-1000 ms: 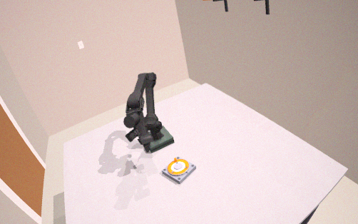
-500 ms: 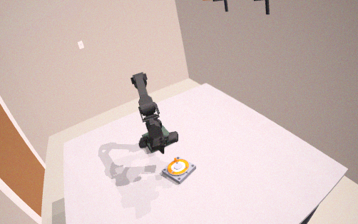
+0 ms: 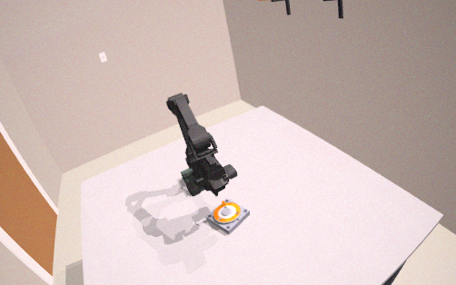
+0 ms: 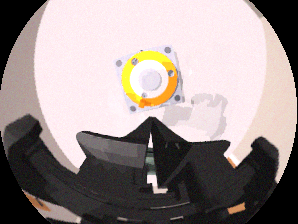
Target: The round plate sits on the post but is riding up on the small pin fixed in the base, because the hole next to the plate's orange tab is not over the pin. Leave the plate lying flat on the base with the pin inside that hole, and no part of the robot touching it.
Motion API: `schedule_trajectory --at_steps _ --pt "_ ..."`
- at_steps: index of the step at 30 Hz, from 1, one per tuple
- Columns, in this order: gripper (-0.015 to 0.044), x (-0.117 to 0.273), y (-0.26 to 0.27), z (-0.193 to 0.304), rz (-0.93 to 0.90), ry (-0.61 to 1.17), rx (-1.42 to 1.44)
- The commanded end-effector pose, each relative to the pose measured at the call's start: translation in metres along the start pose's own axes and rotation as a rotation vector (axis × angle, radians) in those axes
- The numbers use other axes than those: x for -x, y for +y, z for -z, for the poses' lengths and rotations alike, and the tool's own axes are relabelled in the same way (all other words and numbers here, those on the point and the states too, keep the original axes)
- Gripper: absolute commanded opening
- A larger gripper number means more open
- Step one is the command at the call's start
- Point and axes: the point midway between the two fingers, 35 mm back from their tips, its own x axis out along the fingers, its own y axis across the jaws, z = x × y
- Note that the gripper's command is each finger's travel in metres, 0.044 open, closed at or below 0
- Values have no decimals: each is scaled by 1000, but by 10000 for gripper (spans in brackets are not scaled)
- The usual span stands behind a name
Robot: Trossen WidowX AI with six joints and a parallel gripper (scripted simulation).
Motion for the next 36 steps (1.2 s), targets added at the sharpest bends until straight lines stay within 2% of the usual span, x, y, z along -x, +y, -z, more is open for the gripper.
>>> schedule_trajectory --at_steps 1,11,36 --pt "0 -5 -1 -1 5 10 17" --pt "0 -48 0 0 5 10 17" --pt "0 -50 21 0 3 10 17"
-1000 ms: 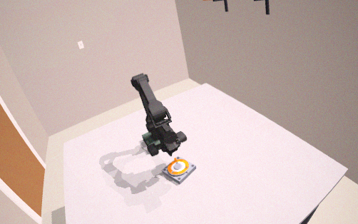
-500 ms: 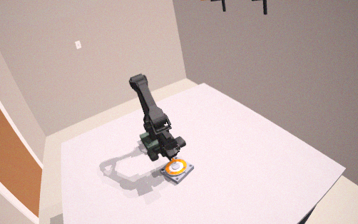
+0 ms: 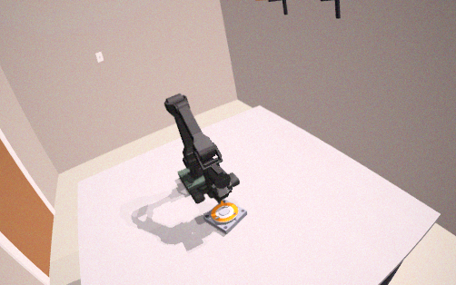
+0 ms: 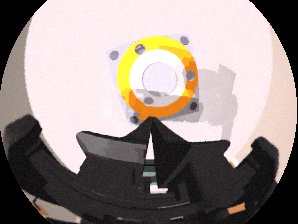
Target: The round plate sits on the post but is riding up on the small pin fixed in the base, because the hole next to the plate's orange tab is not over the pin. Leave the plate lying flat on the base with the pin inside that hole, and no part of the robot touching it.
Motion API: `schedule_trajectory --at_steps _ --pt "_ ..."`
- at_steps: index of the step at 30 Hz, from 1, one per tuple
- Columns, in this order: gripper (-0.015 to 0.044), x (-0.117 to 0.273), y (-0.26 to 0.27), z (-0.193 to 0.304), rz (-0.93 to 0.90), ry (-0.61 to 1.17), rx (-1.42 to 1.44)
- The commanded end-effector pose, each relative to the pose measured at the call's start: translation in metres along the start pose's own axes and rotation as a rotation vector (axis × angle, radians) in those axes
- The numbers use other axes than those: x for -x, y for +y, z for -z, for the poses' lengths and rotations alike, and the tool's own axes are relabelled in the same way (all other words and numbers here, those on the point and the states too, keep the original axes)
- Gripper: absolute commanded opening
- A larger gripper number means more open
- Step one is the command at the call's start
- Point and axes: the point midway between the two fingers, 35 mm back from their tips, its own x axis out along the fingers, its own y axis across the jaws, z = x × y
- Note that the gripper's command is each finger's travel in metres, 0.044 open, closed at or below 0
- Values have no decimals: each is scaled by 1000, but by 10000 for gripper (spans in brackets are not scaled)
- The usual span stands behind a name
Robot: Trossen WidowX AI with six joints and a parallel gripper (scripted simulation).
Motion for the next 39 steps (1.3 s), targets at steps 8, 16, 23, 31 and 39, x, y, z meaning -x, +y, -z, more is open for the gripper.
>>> schedule_trajectory --at_steps 8,16,23,31,39 --pt "0 -1 15 -2 -17 3 4" --pt "0 -1 24 -7 -17 3 4" --pt "0 -1 30 -11 -18 3 4" --pt "0 -1 37 -19 -18 2 4" --pt "0 0 42 -27 -19 2 4"
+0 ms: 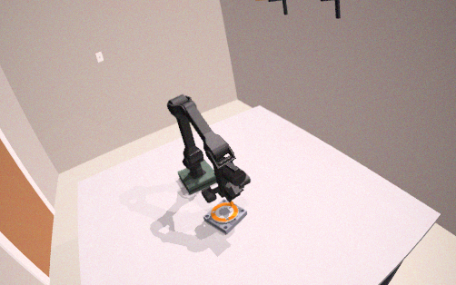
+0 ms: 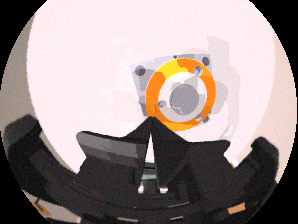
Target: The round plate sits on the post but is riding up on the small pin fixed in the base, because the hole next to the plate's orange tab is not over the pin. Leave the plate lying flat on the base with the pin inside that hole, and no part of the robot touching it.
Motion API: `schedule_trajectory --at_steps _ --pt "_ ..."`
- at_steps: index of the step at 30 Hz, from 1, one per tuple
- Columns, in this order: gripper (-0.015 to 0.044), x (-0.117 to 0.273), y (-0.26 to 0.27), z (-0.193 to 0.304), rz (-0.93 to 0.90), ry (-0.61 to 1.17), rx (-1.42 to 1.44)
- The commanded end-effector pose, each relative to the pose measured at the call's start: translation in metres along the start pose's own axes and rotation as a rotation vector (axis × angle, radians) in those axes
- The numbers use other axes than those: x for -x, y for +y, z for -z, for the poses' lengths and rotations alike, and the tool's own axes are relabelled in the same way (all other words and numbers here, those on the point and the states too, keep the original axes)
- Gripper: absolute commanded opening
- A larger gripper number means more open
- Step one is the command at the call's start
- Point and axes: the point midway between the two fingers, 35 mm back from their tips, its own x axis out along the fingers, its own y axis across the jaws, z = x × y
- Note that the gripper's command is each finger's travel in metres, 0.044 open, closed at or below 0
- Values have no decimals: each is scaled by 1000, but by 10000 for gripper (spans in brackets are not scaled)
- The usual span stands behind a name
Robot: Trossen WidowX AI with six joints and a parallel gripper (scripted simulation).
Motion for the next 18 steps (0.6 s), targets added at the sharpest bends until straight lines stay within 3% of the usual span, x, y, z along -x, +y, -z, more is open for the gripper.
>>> schedule_trajectory --at_steps 1,18 --pt "0 -1 5 -7 -6 0 -1" --pt "0 0 9 -24 -7 -1 -1"
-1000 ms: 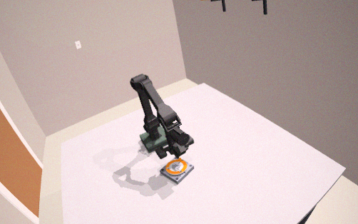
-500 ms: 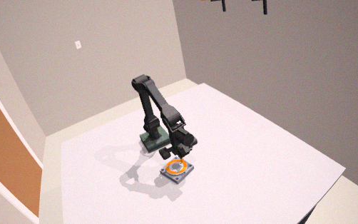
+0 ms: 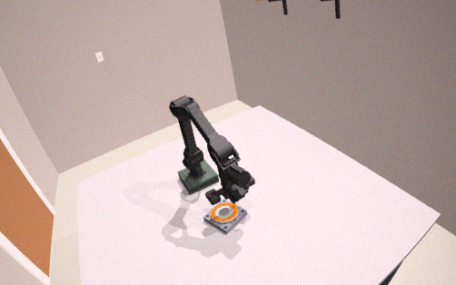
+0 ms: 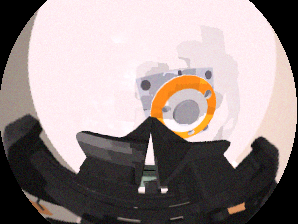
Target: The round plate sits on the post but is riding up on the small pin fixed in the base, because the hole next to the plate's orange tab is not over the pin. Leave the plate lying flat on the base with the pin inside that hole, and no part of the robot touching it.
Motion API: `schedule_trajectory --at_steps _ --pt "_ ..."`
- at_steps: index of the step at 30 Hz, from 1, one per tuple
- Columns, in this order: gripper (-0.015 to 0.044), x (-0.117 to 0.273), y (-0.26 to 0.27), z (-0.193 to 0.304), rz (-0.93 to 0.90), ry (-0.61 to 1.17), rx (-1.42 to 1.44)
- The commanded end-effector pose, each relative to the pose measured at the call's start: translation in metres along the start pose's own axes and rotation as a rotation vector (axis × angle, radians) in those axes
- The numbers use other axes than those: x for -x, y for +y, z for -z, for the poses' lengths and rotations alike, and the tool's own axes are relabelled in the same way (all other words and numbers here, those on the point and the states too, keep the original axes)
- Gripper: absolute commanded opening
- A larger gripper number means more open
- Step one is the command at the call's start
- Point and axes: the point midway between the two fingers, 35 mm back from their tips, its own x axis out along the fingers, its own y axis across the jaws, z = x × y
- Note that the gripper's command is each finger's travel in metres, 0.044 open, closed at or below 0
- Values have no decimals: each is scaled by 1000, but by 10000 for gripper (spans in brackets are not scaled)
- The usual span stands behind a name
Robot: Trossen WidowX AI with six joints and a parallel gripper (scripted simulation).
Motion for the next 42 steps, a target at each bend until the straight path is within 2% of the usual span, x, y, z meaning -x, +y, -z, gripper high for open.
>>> schedule_trajectory --at_steps 1,42 --pt "0 -1 1 -7 2 0 -5" --pt "0 5 -17 -50 3 -3 -5"
